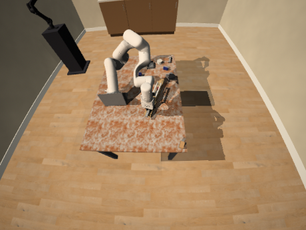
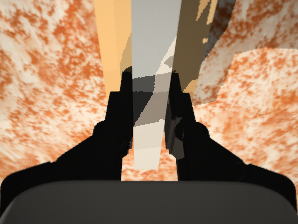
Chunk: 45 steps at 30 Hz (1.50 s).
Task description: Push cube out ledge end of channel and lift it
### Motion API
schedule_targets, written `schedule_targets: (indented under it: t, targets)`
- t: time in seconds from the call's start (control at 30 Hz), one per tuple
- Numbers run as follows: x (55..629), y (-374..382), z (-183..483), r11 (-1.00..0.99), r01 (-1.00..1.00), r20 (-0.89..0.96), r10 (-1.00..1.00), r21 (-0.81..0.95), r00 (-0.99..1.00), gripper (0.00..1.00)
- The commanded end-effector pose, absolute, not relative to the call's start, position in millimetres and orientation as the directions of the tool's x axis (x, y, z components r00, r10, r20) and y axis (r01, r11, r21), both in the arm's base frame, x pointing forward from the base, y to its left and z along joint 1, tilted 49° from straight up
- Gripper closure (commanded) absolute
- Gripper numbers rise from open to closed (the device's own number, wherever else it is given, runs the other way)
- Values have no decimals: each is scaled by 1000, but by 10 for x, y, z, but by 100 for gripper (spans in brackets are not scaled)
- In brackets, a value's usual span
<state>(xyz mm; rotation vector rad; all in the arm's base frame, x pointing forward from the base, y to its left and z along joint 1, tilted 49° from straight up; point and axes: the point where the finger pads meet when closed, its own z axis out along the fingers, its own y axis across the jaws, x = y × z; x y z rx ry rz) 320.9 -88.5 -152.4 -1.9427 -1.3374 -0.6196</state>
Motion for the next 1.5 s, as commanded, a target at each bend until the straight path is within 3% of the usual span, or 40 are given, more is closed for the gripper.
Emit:
schedule_targets:
  t: [0.0,1.47]
  targets:
    - [3253,-841,-1443,-236,934,710,608,-267,356,100]
    - [3554,-343,-862,-236,934,710,608,-267,356,100]
